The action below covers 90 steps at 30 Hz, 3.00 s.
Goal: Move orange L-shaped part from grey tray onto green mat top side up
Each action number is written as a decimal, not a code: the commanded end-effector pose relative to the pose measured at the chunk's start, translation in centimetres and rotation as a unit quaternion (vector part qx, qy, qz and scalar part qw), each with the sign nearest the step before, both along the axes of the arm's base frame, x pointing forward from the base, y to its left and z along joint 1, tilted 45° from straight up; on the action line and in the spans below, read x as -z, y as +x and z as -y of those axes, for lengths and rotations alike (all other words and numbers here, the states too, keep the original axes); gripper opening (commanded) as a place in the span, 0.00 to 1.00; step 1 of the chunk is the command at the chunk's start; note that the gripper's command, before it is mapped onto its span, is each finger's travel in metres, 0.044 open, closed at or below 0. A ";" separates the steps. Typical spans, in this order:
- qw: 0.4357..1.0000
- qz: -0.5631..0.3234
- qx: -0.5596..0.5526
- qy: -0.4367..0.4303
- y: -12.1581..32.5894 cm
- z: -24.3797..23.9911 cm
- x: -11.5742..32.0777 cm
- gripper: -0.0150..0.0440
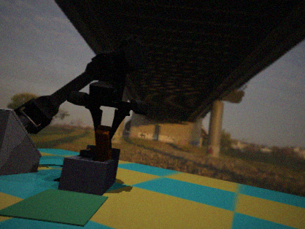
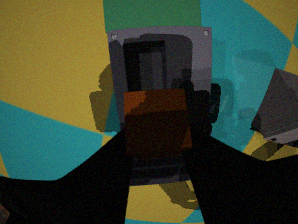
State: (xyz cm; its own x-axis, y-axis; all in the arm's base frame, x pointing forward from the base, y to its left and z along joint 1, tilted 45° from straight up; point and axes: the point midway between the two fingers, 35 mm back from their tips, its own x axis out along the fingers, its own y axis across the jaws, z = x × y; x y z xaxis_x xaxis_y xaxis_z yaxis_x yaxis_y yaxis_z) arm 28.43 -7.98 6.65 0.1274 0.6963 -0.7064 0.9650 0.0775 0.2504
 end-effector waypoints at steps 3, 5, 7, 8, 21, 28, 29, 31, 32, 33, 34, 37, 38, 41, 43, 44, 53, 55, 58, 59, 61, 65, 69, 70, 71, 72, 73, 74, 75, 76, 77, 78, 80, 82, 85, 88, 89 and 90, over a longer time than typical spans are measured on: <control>1.000 0.004 0.000 -0.004 0.0 0.9 -0.9 0.25; 1.000 0.004 0.000 -0.004 0.0 1.1 -1.2 0.25; 1.000 0.004 0.000 -0.004 0.0 1.4 -1.4 0.25; 1.000 0.004 0.000 -0.004 -0.1 1.5 -1.5 0.25; 1.000 0.004 0.000 -0.004 -0.3 2.8 -2.9 0.25; 1.000 0.004 0.000 -0.004 -0.4 3.1 -3.1 0.25; 1.000 0.004 0.000 -0.004 -0.4 3.1 -3.2 0.25; 1.000 0.004 0.000 -0.004 -0.4 3.3 -3.3 0.25; 1.000 0.004 0.000 -0.005 -0.4 3.3 -3.3 0.25; 1.000 0.004 0.000 -0.005 -0.4 3.4 -3.1 0.25; 1.000 0.004 0.000 -0.005 -0.4 3.6 -2.9 0.25; 1.000 0.004 0.000 -0.005 -0.2 4.2 -2.1 0.25; 1.000 0.004 0.000 -0.005 -0.1 4.5 -1.8 0.25; 1.000 0.004 0.000 -0.005 0.1 5.4 -0.8 0.25; 1.000 0.004 0.000 -0.006 0.2 6.0 -0.3 0.25; 1.000 0.004 0.000 -0.006 0.3 6.2 0.0 0.25; 1.000 0.005 0.000 -0.007 0.8 9.0 2.5 0.25; 1.000 0.005 0.000 -0.007 0.9 9.6 3.1 0.25; 1.000 0.005 0.000 -0.007 1.1 10.5 3.9 0.25; 1.000 0.005 0.000 -0.008 1.2 10.8 4.2 0.25; 1.000 0.005 0.000 -0.008 1.3 11.4 4.7 0.25; 1.000 0.005 0.000 -0.008 1.6 12.7 5.8 0.25; 1.000 0.006 0.000 -0.009 1.8 13.8 6.8 0.25; 1.000 0.006 0.000 -0.009 1.9 14.0 7.1 0.25; 1.000 0.006 0.000 -0.009 1.9 14.3 7.3 0.25; 1.000 0.006 0.000 -0.009 2.0 14.6 7.6 0.25; 1.000 0.006 0.000 -0.009 2.0 14.8 7.8 0.25; 1.000 0.006 0.000 -0.009 2.0 15.0 7.9 0.25; 1.000 0.006 0.000 -0.009 2.0 15.0 8.0 0.25; 1.000 0.006 0.000 -0.009 2.0 15.0 8.0 0.25; 1.000 0.006 0.000 -0.009 2.0 15.0 8.0 0.25; 1.000 0.006 0.000 -0.009 2.0 15.0 8.0 0.25; 1.000 0.006 0.000 -0.009 2.0 14.9 8.1 0.25; 1.000 0.006 0.000 -0.009 2.1 14.8 8.2 0.25; 1.000 0.006 0.000 -0.009 2.2 14.5 8.5 0.25; 1.000 0.006 0.000 -0.009 2.2 14.1 8.9 0.25; 1.000 0.006 0.000 -0.009 2.2 14.0 9.0 0.25; 1.000 0.006 0.000 -0.009 2.3 13.9 9.1 0.25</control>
State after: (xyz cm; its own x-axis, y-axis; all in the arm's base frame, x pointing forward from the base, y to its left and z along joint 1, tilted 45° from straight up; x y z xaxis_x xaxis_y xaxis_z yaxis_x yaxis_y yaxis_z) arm 30.79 -22.29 -2.07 0.1358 0.6791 -0.7214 0.9603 0.0890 0.2645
